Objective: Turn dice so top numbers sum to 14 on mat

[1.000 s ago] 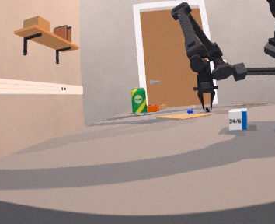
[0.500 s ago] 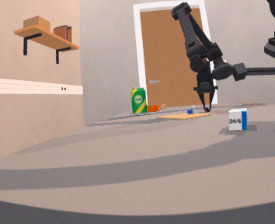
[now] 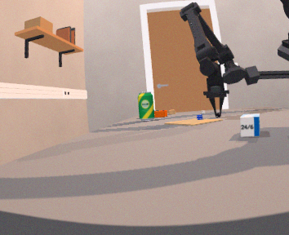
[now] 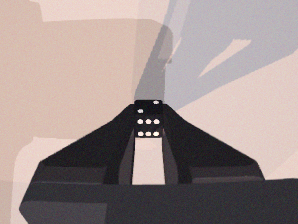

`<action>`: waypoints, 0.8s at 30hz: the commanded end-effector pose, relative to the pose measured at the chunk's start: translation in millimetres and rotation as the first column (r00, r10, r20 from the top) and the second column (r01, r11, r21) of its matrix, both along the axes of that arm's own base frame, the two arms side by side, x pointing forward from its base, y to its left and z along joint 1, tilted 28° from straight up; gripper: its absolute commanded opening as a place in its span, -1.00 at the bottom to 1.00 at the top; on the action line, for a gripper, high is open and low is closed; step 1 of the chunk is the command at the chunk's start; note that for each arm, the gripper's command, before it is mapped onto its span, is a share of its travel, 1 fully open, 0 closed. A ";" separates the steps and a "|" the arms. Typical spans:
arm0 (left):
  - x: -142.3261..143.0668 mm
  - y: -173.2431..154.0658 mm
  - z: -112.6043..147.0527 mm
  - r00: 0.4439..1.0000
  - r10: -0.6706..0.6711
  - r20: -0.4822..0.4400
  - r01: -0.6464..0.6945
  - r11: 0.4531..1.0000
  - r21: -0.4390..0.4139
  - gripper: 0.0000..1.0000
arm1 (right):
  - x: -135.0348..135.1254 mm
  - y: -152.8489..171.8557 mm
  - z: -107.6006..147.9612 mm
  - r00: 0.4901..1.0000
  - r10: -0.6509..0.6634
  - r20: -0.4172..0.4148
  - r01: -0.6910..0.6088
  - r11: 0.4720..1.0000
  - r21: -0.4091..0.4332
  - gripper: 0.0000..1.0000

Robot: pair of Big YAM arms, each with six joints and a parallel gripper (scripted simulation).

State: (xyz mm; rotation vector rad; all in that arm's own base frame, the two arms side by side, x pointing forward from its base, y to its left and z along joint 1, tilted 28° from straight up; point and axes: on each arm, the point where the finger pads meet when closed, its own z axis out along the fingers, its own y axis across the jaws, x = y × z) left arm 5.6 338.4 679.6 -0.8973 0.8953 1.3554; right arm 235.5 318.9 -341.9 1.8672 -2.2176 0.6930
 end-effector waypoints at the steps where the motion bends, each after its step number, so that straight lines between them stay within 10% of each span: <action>1: -2.5 -16.7 17.1 1.000 0.010 -0.012 -0.009 0.998 0.054 1.00 | 8.5 13.0 -6.4 1.000 0.003 0.013 -0.004 1.000 0.025 -0.79; 24: -2.5 -16.7 17.1 1.000 0.010 -0.012 -0.009 0.998 0.054 1.00 | -2.6 18.7 19.2 1.000 0.009 0.012 -0.009 1.000 0.019 -0.79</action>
